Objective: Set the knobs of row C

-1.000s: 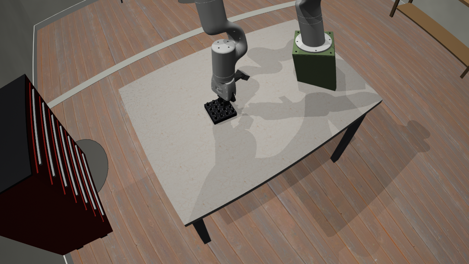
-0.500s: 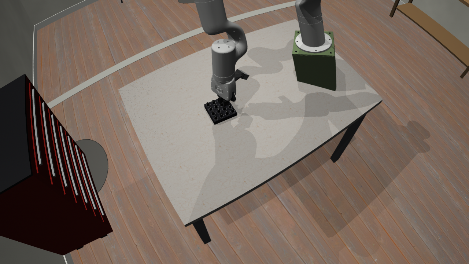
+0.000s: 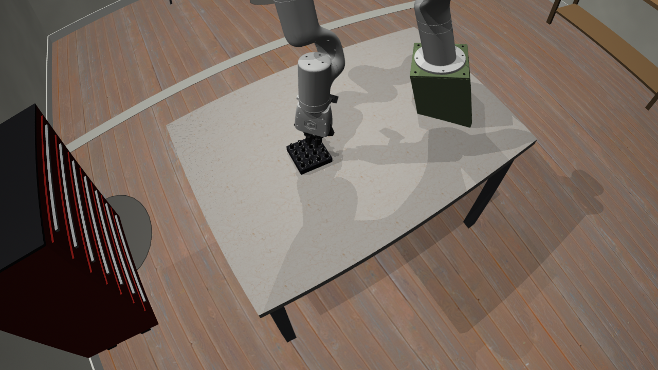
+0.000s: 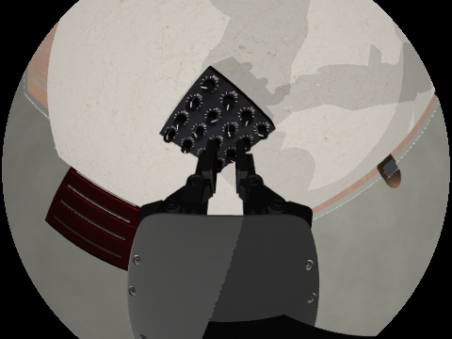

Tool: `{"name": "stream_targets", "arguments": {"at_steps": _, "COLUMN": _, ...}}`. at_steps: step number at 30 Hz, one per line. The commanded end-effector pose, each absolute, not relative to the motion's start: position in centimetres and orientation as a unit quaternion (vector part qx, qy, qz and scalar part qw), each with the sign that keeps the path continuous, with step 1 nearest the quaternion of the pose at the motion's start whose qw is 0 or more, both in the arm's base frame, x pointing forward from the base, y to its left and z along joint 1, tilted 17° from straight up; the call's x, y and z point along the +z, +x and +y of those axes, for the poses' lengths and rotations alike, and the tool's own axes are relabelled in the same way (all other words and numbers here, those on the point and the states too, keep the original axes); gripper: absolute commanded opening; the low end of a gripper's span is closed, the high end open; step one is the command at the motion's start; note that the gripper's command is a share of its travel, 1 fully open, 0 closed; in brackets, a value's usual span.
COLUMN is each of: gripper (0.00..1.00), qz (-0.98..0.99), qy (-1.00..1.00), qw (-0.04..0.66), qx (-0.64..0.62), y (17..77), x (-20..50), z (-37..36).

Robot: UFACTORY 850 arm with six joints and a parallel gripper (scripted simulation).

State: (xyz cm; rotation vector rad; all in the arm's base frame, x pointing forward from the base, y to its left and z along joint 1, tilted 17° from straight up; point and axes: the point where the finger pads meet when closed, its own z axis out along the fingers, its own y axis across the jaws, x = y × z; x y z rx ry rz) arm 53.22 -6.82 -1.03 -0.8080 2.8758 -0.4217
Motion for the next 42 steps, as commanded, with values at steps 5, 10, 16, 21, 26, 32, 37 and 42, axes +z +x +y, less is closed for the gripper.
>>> {"name": "stream_targets", "arguments": {"at_steps": 5, "gripper": 0.19, "qz": 0.907, "qy": -0.394, "qw": 0.033, "qx": -0.144, "y": 53.2, "x": -0.75, "z": -7.01}}
{"name": "stream_targets", "arguments": {"at_steps": 10, "gripper": 0.19, "qz": 0.882, "qy": -0.447, "qw": 0.024, "qx": -0.146, "y": 53.16, "x": -0.65, "z": -7.1}}
{"name": "stream_targets", "arguments": {"at_steps": 16, "gripper": 0.19, "qz": 0.837, "qy": -0.527, "qw": 0.011, "qx": -0.148, "y": 53.09, "x": -0.5, "z": -7.24}}
{"name": "stream_targets", "arguments": {"at_steps": 21, "gripper": 0.19, "qz": 0.796, "qy": -0.587, "qw": 0.0, "qx": -0.148, "y": 53.03, "x": -0.38, "z": -7.35}}
{"name": "stream_targets", "arguments": {"at_steps": 26, "gripper": 0.19, "qz": 0.751, "qy": -0.643, "qw": -0.011, "qx": -0.148, "y": 52.98, "x": -0.26, "z": -7.46}}
{"name": "stream_targets", "arguments": {"at_steps": 32, "gripper": 0.19, "qz": 0.7, "qy": -0.699, "qw": -0.022, "qx": -0.146, "y": 52.92, "x": -0.13, "z": -7.57}}
{"name": "stream_targets", "arguments": {"at_steps": 37, "gripper": 0.19, "qz": 0.648, "qy": -0.747, "qw": -0.033, "qx": -0.144, "y": 52.87, "x": -0.02, "z": -7.67}}
{"name": "stream_targets", "arguments": {"at_steps": 42, "gripper": 0.19, "qz": 0.593, "qy": -0.792, "qw": -0.043, "qx": -0.142, "y": 52.81, "x": 0.1, "z": -7.78}}
